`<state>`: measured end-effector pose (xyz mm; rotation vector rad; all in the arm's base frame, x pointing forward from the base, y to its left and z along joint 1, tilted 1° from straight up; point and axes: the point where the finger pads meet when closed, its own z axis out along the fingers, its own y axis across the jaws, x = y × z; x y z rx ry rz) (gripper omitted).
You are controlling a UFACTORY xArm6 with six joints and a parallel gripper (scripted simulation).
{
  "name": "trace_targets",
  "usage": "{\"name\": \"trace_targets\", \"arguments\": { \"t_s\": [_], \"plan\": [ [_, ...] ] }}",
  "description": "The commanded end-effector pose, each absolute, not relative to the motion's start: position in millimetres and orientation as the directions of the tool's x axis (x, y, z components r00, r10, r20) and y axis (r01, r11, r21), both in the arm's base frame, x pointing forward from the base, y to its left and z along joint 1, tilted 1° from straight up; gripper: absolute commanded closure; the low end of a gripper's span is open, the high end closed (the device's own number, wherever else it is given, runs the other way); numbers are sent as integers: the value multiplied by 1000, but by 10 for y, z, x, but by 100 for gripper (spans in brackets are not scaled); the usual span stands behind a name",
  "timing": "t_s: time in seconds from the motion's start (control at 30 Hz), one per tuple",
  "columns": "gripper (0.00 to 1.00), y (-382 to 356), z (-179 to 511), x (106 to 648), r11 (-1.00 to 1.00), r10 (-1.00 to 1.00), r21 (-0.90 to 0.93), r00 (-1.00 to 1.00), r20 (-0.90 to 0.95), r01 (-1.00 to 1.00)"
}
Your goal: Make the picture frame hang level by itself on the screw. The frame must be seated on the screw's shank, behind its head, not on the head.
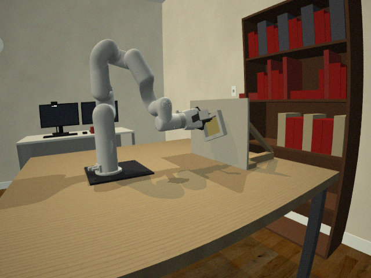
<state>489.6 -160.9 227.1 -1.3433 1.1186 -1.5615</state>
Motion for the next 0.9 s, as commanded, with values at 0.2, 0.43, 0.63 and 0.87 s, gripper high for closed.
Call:
{"name": "trace_targets", "arguments": {
  "t_s": [0.2,0.43,0.63,0.87],
  "plan": [
    [100,-1637,2305,4900,-266,-955,-964,-143,260,23],
    [100,-1657,2315,4897,-230,-964,-973,-144,223,28],
    [100,-1675,2323,4894,-197,-971,-980,-145,191,33],
    [100,-1690,2328,4892,-171,-976,-985,-146,164,37]
  ]
}}
